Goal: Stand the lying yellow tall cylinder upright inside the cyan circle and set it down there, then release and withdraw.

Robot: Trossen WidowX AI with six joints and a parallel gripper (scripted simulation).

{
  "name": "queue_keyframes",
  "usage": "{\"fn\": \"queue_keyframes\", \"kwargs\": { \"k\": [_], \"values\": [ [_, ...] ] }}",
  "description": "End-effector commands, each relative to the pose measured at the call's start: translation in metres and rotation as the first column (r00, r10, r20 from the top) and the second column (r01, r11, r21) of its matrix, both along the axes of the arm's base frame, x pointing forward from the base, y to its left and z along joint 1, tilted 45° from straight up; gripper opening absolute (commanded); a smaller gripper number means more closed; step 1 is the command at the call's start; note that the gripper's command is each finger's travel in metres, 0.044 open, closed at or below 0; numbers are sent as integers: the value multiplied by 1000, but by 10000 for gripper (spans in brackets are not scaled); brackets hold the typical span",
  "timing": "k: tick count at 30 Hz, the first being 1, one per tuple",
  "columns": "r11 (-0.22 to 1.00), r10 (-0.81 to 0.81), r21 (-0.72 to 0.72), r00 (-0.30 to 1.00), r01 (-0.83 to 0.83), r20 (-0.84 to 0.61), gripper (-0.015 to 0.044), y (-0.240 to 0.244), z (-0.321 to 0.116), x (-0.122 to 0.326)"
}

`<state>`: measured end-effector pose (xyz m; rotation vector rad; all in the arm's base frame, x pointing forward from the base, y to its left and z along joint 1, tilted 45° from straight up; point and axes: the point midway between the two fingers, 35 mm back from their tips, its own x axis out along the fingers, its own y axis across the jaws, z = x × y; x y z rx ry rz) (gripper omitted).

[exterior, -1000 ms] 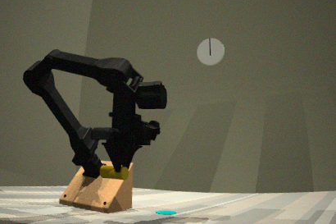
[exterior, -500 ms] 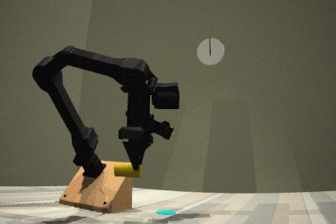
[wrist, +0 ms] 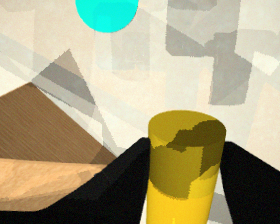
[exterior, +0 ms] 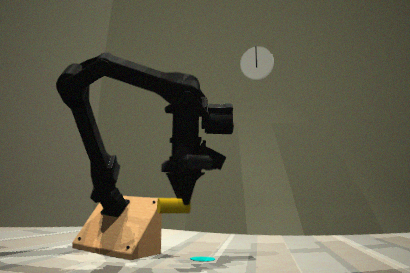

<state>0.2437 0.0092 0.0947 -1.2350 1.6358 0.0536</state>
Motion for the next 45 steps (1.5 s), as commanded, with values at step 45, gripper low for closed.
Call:
{"fn": "queue_keyframes", "kwargs": {
  "k": [45],
  "values": [
    [862, 493, 176, 708, -475, -505, 105, 70, -67, -6]
  ]
}}
